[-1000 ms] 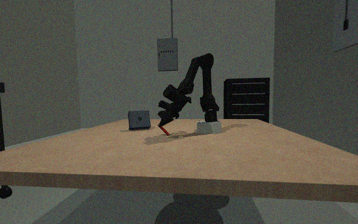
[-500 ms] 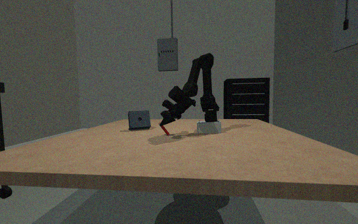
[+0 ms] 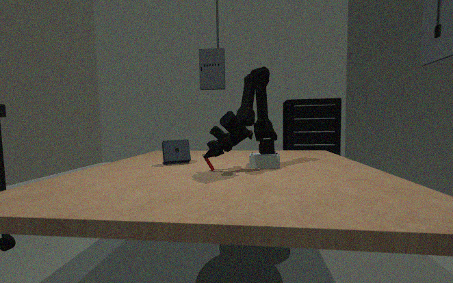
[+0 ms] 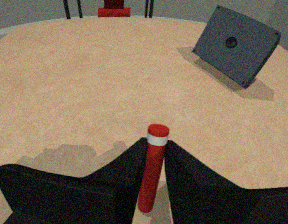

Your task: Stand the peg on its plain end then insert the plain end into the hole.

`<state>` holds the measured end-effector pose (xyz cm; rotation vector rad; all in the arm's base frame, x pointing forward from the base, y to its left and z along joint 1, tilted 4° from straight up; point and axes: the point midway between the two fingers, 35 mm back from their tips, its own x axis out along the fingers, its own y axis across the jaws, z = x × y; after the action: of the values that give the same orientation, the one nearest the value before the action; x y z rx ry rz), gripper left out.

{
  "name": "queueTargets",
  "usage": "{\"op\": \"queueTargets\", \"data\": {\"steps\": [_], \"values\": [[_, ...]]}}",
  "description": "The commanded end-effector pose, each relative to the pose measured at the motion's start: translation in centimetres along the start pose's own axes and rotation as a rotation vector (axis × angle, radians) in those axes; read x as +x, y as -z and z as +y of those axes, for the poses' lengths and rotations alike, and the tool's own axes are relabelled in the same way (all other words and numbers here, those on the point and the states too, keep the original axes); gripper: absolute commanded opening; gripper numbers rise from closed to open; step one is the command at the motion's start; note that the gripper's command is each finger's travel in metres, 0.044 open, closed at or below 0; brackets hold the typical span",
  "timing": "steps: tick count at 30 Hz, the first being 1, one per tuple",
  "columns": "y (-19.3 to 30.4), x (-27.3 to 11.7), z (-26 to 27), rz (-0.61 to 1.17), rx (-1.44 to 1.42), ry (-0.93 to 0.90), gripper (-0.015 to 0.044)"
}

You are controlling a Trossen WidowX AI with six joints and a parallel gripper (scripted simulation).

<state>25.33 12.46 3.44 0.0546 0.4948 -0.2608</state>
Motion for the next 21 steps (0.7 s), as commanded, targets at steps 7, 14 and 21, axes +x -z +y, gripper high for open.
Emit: {"op": "queueTargets", "data": {"steps": [7,14,21], "values": [[0.4,-0.6,-0.1,-0.084,0.001,0.002,0.0049],[0.7,-1.0,-0.1,-0.144,0.000,0.002,0.0049],[1.0,-1.3,-0.1,-0.205,0.000,0.002,0.0049]]}}
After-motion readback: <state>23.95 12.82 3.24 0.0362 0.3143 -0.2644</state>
